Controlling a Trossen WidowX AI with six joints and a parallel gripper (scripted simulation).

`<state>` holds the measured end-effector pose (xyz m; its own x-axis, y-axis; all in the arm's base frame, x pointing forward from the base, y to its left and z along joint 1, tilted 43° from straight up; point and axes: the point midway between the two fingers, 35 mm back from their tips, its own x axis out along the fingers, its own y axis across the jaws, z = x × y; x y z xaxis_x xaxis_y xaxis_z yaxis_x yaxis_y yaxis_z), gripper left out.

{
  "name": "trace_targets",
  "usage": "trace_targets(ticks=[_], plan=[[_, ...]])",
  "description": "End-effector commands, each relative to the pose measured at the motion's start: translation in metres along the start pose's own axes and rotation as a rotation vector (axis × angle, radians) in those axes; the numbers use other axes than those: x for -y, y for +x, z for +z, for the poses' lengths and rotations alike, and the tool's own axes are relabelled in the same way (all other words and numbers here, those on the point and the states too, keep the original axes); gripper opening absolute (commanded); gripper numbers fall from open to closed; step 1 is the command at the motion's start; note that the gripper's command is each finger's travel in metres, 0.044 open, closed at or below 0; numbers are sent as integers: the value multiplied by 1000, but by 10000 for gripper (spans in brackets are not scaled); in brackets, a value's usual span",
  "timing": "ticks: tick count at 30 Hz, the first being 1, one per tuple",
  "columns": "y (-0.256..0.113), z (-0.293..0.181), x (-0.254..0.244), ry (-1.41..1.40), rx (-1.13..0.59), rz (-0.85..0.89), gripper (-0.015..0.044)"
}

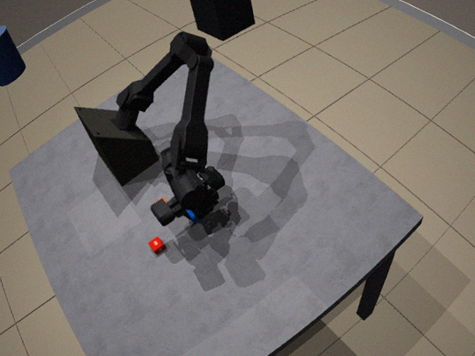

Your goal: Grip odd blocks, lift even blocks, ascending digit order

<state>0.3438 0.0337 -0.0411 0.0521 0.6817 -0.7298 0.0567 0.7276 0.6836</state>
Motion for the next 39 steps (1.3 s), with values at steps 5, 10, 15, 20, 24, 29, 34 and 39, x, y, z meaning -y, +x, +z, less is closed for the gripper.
trace_targets(ticks=[5, 10, 15, 20, 24, 29, 34, 39], plan=[[-5, 2, -1, -5, 4, 2, 120], [-5, 2, -1, -5, 4, 2, 120], [-4, 2, -1, -5, 4, 2, 120], [4, 2, -1, -5, 4, 2, 120], [10, 2, -1, -5, 4, 2, 120], [10, 2, -1, -5, 4, 3, 120], [10, 2, -1, -5, 4, 3, 120], [10, 2, -1, -5, 4, 3, 251]])
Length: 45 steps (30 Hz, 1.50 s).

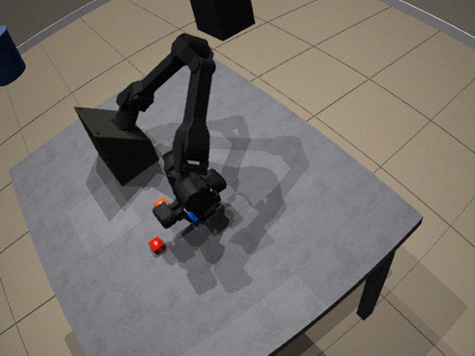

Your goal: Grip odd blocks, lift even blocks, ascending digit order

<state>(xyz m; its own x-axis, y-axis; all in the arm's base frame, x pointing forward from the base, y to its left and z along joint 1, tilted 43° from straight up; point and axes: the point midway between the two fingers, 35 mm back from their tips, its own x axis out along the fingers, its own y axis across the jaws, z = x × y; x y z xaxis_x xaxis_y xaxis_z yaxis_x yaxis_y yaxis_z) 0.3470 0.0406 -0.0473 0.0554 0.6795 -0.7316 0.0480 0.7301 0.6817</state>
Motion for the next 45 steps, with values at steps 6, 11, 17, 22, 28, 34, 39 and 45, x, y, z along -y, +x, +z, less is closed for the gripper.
trace_targets(ticks=[6, 11, 17, 22, 28, 34, 39, 45], plan=[[1, -1, 0, 4, 0, 5, 400], [-11, 0, 0, 4, 0, 4, 400], [-36, 0, 0, 4, 0, 3, 400], [-86, 2, 2, 5, 1, -2, 295], [-117, 0, 1, 5, 0, -1, 138], [-117, 0, 1, 5, 0, -1, 120], [-117, 0, 1, 5, 0, -1, 120], [-120, 13, 68, 5, 2, -10, 120]])
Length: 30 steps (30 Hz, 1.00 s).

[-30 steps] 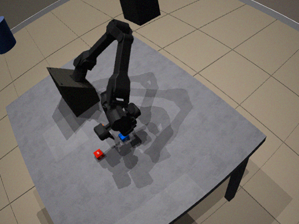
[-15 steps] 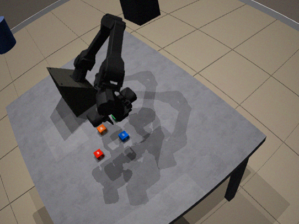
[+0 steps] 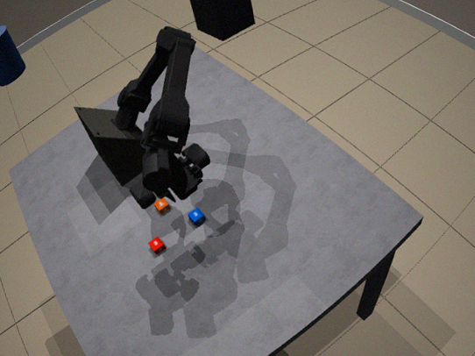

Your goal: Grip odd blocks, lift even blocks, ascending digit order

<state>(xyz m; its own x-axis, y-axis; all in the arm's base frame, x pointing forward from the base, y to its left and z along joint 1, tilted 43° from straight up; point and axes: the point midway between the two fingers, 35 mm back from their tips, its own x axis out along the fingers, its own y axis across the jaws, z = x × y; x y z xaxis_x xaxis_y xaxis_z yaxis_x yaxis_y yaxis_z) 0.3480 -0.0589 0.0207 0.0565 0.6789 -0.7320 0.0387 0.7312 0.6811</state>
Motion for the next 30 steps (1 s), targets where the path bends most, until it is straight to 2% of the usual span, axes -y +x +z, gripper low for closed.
trace_targets(ticks=[1, 5, 12, 14, 18, 23, 30], plan=[[-3, 4, 57, 14, 1, -10, 120], [-2, 2, 109, 12, 1, -9, 120], [-1, 1, 111, 12, 1, -8, 120], [12, 3, 112, 12, 1, -9, 172], [77, 2, 111, 11, 2, -5, 278], [80, 1, 111, 11, 2, -5, 400], [89, 2, 111, 11, 2, -4, 400]])
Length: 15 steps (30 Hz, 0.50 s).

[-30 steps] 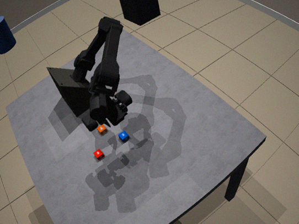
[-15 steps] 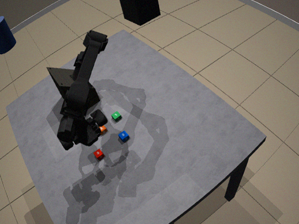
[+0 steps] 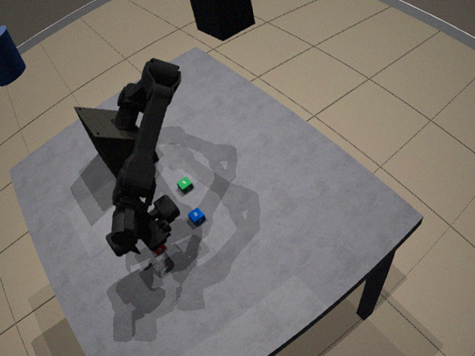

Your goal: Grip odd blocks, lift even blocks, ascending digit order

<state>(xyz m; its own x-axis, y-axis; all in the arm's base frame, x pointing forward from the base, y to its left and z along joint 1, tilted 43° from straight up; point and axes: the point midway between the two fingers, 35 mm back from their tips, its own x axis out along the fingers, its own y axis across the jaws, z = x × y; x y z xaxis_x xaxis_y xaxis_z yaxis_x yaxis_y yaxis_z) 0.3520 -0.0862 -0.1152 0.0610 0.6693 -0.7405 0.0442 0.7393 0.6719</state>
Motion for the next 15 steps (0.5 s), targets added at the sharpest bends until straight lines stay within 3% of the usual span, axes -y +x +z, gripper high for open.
trace_targets(ticks=[1, 15], plan=[[9, -2, -1, 7, -3, 8, 400], [31, -2, -2, 7, -3, 10, 400]])
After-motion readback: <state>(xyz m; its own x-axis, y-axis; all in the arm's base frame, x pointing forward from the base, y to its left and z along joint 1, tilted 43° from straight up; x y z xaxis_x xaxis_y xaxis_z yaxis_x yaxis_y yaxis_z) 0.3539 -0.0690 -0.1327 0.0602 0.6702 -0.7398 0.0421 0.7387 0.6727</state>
